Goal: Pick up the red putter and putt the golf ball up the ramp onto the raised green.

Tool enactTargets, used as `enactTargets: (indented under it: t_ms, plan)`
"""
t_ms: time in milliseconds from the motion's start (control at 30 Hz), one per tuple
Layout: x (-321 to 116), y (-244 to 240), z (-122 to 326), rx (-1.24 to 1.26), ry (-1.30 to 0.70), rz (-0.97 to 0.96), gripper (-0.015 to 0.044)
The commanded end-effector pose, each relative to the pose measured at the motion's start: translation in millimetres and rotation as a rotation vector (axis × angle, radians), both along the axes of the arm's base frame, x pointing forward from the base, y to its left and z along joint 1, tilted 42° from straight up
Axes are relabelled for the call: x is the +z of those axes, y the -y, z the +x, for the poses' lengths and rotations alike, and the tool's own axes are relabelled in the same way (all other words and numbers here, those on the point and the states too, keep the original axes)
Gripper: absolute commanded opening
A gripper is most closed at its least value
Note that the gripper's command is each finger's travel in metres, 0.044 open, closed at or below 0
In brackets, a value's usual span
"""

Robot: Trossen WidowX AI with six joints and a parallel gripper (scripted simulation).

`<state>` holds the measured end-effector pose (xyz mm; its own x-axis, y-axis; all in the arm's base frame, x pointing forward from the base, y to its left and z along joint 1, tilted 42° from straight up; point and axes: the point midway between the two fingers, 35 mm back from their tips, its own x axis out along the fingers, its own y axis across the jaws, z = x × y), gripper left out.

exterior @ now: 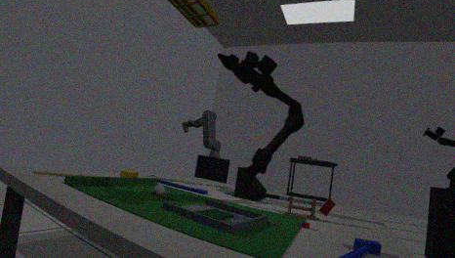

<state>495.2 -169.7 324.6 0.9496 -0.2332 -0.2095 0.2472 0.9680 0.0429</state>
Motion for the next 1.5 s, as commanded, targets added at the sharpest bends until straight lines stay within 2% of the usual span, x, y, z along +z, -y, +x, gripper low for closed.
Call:
enactTargets:
  t_ms: [0,233,467,667,967,1467]
  plan:
    - [-48.5,-62.5,-6.8,0.263,-0.199,-0.138,0.0440]
    - [-114.0,-152.3,-40.8,0.700,-0.399,-0.313,0.0440]
    - [-163.1,-233.0,-104.2,1.176,-0.474,-0.440,0.0440]
    - [-188.4,-288.0,-173.7,1.577,-0.431,-0.492,0.0440]
    - [-203.1,-329.9,-289.2,2.059,-0.222,-0.455,0.0440]
    - [-216.2,-344.7,-295.8,2.094,-0.194,-0.446,0.0440]
